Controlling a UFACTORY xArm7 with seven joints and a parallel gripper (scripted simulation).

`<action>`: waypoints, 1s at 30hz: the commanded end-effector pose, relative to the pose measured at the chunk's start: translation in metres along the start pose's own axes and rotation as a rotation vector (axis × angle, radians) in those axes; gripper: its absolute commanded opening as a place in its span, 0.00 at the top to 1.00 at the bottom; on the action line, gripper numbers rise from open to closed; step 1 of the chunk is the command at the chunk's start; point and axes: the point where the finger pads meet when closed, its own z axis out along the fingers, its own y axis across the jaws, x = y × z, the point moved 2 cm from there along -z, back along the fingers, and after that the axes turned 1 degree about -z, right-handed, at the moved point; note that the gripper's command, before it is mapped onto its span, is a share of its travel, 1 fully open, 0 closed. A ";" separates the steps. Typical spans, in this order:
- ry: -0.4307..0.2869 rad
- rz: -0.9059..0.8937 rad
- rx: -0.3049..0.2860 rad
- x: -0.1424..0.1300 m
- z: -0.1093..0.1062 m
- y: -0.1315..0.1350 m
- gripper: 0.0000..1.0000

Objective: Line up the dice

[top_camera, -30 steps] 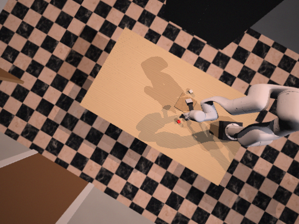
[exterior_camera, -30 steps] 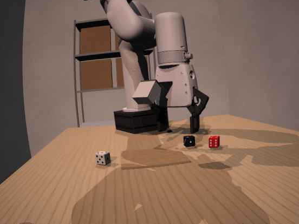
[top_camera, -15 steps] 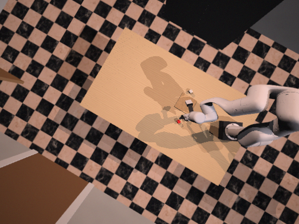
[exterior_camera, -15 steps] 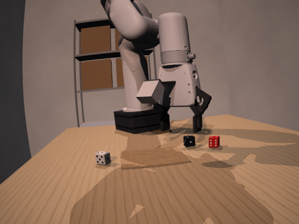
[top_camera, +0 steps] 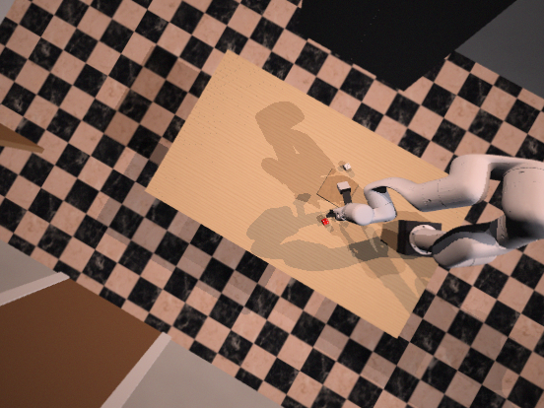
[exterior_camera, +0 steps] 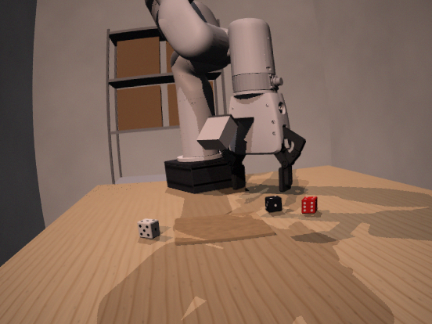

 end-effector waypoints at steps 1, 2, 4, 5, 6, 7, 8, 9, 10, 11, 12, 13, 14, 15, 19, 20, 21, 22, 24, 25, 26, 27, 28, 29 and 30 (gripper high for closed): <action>0.002 0.000 0.002 0.001 -0.001 -0.001 0.00; 0.002 0.000 0.002 0.001 -0.001 -0.001 0.00; 0.002 0.000 0.002 0.001 -0.001 -0.001 0.00; 0.002 0.000 0.002 0.001 -0.001 -0.001 0.00; 0.002 0.000 0.002 0.001 -0.001 -0.001 0.00; 0.002 0.000 0.002 0.001 -0.001 -0.001 0.00; 0.002 0.000 0.002 0.001 -0.001 -0.001 0.00; 0.002 0.000 0.002 0.001 -0.001 -0.001 0.00; 0.002 0.000 0.002 0.001 -0.001 -0.001 0.00; 0.002 0.000 0.002 0.001 -0.001 -0.001 0.00; 0.002 0.000 0.002 0.001 -0.001 -0.001 0.00; 0.002 0.000 0.002 0.001 -0.001 -0.001 0.00; 0.002 0.000 0.002 0.001 -0.001 -0.001 0.00; 0.002 0.000 0.002 0.001 -0.001 -0.001 0.00; 0.002 0.000 0.002 0.000 -0.001 -0.009 0.00; 0.002 0.000 0.002 0.000 -0.001 -0.012 0.00; 0.002 0.000 0.002 0.000 -0.001 -0.017 0.00; 0.002 0.000 0.002 0.000 -0.001 -0.021 0.00; 0.002 0.000 0.002 -0.001 -0.001 -0.032 0.00; 0.002 0.000 0.002 -0.001 -0.001 -0.038 0.00; 0.002 0.000 0.002 -0.001 -0.001 -0.043 0.00; 0.002 0.000 0.002 -0.001 -0.001 -0.043 0.00; 0.002 0.000 0.002 -0.001 -0.001 -0.043 0.00; 0.002 0.000 0.002 -0.001 -0.001 -0.049 0.00; 0.002 0.000 0.002 -0.001 -0.001 -0.054 0.00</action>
